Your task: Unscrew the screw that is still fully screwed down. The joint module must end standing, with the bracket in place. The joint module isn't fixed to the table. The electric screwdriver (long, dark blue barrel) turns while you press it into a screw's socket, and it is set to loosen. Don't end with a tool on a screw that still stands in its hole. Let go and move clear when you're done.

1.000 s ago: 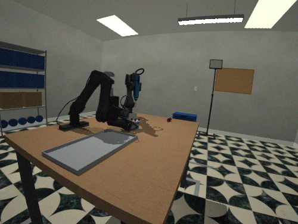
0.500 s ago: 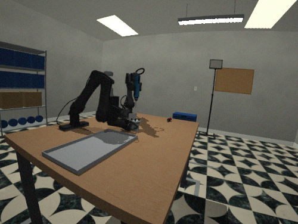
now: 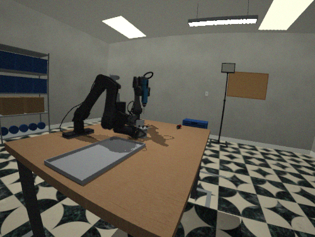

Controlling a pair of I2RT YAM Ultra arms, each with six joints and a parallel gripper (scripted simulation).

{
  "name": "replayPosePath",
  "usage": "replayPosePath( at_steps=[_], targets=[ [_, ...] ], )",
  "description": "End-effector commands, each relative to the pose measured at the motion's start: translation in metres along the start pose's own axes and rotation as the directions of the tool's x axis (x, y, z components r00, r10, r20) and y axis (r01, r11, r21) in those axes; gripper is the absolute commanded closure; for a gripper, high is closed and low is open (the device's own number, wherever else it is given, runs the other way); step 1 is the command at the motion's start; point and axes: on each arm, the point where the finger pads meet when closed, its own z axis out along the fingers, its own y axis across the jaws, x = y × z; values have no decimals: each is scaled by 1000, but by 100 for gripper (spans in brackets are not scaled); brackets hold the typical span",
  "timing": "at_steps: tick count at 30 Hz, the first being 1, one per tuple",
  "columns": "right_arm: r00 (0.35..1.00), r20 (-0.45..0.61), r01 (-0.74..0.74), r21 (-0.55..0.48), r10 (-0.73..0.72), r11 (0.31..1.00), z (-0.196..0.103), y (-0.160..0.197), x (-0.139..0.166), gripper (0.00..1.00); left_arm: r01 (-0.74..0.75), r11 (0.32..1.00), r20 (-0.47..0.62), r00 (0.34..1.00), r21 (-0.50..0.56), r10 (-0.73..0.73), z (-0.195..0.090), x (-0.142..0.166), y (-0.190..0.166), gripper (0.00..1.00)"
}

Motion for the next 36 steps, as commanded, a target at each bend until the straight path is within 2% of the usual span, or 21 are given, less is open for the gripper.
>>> replayPosePath(
  at_steps=[1, 36],
  targets=[
    [1000, -6, -1, -16, 1, 1000, 8, 1, 3, 41, 11, 1000, 136, 991, -15, -9, 7, -45, 6, 58],
    [1000, -6, -1, -16, 1, 1000, 8, 1, 3, 41, 12, 1000, 153, 988, -10, -11, 11, -53, 5, 58]
  ],
)
